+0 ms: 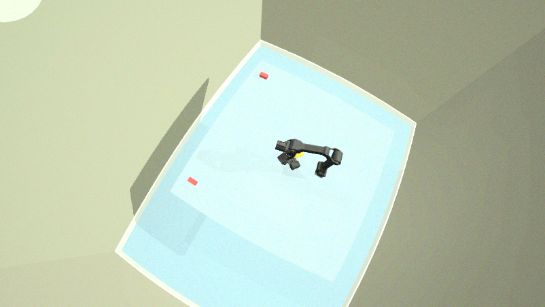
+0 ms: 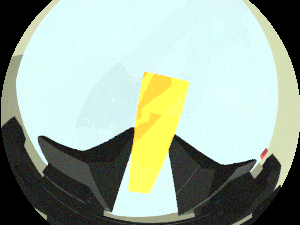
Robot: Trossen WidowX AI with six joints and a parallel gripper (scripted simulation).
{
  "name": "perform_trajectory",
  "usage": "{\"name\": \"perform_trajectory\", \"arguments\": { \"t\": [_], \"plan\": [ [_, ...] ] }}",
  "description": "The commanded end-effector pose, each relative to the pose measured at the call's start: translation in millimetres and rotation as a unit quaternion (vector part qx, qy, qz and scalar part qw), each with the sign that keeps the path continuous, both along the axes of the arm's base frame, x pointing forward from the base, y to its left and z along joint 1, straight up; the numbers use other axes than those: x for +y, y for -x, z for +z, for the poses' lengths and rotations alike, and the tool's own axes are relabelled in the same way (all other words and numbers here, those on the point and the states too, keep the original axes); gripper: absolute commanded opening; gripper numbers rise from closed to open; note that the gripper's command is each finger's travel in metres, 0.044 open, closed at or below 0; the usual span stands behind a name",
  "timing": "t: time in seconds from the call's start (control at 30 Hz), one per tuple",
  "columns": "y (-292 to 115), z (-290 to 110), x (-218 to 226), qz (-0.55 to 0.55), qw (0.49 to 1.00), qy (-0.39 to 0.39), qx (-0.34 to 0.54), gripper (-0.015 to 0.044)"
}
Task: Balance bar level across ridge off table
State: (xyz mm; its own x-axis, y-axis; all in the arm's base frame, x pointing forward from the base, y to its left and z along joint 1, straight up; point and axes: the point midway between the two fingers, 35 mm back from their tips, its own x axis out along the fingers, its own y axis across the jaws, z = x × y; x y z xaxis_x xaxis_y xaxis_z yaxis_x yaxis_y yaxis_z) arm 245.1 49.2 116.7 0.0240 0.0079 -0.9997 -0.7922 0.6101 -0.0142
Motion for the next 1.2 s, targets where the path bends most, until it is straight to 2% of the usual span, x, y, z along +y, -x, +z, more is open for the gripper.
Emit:
{"name": "perform_trajectory", "arguments": {
  "t": [0.0,1.17],
  "plan": [
    [-0.2,-0.9,-0.5,0.000,1.000,0.001,0.000,0.0000],
    [-0.3,-3.8,-0.6,0.000,1.000,0.001,0.000,0.0000]
  ]
}}
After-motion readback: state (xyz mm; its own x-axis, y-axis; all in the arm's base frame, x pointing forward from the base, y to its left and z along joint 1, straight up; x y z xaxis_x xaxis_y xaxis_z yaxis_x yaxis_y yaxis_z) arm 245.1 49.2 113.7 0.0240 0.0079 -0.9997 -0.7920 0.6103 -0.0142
